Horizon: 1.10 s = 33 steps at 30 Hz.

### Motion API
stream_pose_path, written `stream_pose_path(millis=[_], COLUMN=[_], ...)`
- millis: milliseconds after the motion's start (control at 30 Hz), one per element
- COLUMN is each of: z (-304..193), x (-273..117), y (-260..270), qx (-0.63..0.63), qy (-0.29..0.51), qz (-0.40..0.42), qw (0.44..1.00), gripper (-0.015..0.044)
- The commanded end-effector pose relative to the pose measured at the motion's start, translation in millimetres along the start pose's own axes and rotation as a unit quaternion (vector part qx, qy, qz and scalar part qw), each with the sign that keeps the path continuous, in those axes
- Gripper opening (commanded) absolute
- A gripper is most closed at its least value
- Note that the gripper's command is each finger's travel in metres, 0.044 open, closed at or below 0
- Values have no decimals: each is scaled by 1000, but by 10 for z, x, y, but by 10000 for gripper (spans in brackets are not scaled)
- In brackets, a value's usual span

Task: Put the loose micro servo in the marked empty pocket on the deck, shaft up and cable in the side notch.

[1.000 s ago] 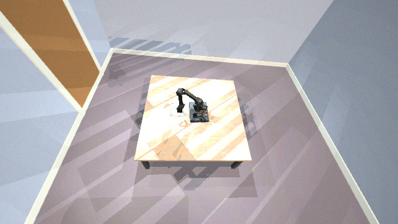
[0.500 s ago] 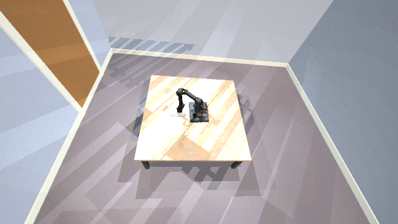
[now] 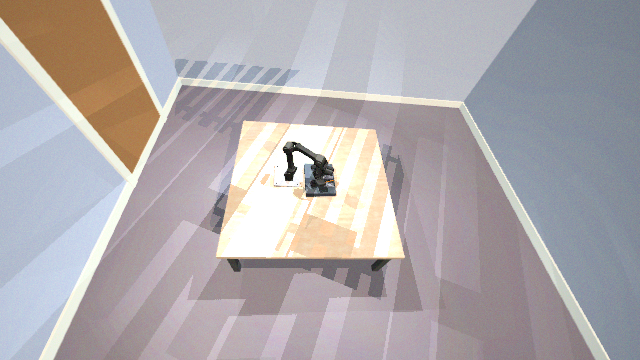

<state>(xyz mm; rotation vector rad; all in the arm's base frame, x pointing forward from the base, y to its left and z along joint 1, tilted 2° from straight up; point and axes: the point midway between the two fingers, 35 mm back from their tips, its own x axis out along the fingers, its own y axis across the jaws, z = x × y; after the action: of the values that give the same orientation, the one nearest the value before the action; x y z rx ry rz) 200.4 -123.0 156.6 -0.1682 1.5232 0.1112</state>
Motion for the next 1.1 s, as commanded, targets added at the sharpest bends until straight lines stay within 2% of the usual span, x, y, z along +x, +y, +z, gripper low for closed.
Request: stream_pose_path(millis=[0, 333, 1067], z=[10, 106, 315], x=[-28, -29, -31], y=[-4, -52, 769], qx=[-1, -1, -1], qy=[-2, -3, -4], qz=[0, 0, 3], qw=[1000, 1000, 1000], gripper=[0, 0, 0])
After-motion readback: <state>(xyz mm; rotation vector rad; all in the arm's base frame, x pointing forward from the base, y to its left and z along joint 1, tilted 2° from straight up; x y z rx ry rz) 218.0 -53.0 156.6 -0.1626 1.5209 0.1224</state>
